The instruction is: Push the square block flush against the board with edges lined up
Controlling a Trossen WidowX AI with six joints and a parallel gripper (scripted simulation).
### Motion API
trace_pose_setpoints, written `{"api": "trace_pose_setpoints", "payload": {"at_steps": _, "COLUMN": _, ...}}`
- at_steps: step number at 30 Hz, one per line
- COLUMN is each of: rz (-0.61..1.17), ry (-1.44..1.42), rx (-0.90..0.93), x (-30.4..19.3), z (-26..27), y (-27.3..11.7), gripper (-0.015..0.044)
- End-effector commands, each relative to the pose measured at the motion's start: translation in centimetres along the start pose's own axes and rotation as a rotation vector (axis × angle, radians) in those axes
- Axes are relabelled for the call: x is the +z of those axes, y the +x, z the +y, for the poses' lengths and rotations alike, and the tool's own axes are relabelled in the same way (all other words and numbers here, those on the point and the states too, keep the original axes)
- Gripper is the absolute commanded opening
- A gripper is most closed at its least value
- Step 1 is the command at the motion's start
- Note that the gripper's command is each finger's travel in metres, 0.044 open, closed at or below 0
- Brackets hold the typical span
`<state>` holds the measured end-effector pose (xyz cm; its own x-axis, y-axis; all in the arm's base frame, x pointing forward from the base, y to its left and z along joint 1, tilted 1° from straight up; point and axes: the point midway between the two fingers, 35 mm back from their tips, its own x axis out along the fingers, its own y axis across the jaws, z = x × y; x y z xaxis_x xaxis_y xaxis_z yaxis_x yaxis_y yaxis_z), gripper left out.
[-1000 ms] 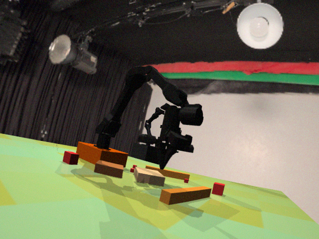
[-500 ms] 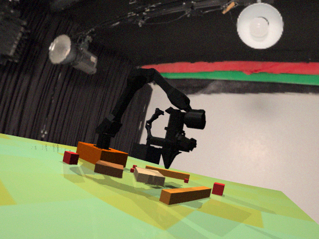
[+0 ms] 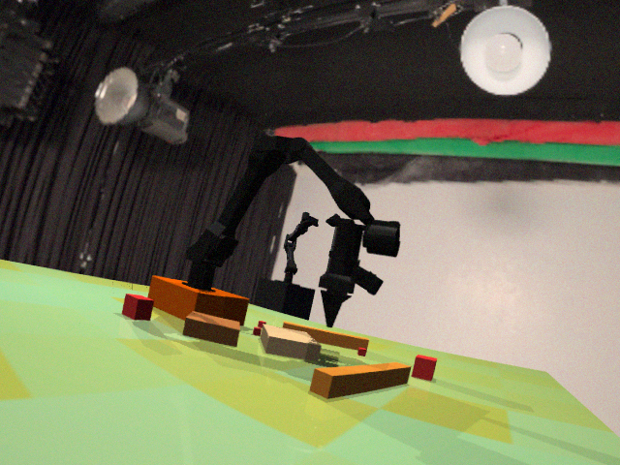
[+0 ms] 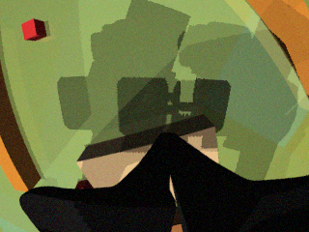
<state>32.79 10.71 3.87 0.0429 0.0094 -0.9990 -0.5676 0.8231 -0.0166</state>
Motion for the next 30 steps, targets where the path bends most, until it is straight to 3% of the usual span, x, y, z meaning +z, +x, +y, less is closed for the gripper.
{"api": "trace_pose_setpoints", "payload": {"at_steps": 1, "rz": 0.007, "ry": -0.131, "rx": 0.001, "x": -0.2, "z": 1.2, "y": 0.2, "gripper": 0.0}}
{"api": "trace_pose_setpoints", "payload": {"at_steps": 12, "rz": 0.006, "ry": -0.32, "rx": 0.003, "x": -0.1, "z": 2.9, "y": 0.6, "gripper": 0.0}}
{"api": "trace_pose_setpoints", "payload": {"at_steps": 17, "rz": 0.006, "ry": -0.32, "rx": 0.003, "x": -0.2, "z": 2.9, "y": 5.8, "gripper": 0.0}}
{"api": "trace_pose_setpoints", "payload": {"at_steps": 30, "rz": 0.007, "ry": -0.32, "rx": 0.002, "x": -1.2, "z": 2.5, "y": 5.7, "gripper": 0.0}}
